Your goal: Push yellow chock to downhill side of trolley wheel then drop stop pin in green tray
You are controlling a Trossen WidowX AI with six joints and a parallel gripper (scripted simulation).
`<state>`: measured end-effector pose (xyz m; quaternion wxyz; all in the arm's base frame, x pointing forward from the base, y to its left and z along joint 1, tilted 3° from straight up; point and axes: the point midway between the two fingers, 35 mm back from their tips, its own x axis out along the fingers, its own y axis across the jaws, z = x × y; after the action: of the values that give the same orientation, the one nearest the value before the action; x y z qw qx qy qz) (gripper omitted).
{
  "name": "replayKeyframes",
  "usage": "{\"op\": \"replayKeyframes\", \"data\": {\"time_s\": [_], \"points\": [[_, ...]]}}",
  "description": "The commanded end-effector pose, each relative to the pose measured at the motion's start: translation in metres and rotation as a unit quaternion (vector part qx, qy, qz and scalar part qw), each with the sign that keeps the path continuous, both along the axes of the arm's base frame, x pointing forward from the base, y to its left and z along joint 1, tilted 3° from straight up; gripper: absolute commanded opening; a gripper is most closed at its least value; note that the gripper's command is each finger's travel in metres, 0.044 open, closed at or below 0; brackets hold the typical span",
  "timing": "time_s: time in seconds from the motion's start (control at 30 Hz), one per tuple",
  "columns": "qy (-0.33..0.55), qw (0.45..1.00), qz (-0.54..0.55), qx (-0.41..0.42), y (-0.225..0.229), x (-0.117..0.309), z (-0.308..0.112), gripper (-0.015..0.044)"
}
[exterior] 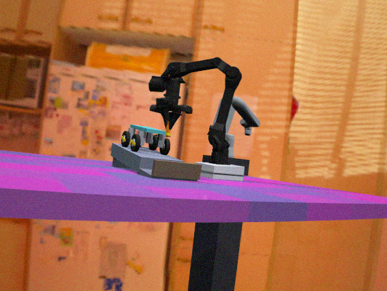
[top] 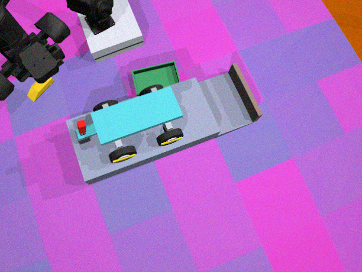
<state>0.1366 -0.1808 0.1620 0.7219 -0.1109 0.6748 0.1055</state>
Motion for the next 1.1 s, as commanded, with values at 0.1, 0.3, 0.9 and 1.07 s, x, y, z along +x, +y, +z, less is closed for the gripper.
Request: {"op": "replayKeyframes", "data": {"time_s": [0.1, 0.3, 0.9, 1.07], "points": [[0.0, 0.991, -0.131, 0.009, 0.0, 0.0, 0.0, 0.0], [0.0, 0.973, -0.229, 0.015, 0.0, 0.0, 0.0, 0.0], [0.0, 0.971, -0.24, 0.017, 0.03, 0.014, -0.001, 0.0], [-0.001, 0.971, -0.24, 0.018, 0.046, 0.022, -0.001, 0.0]]}}
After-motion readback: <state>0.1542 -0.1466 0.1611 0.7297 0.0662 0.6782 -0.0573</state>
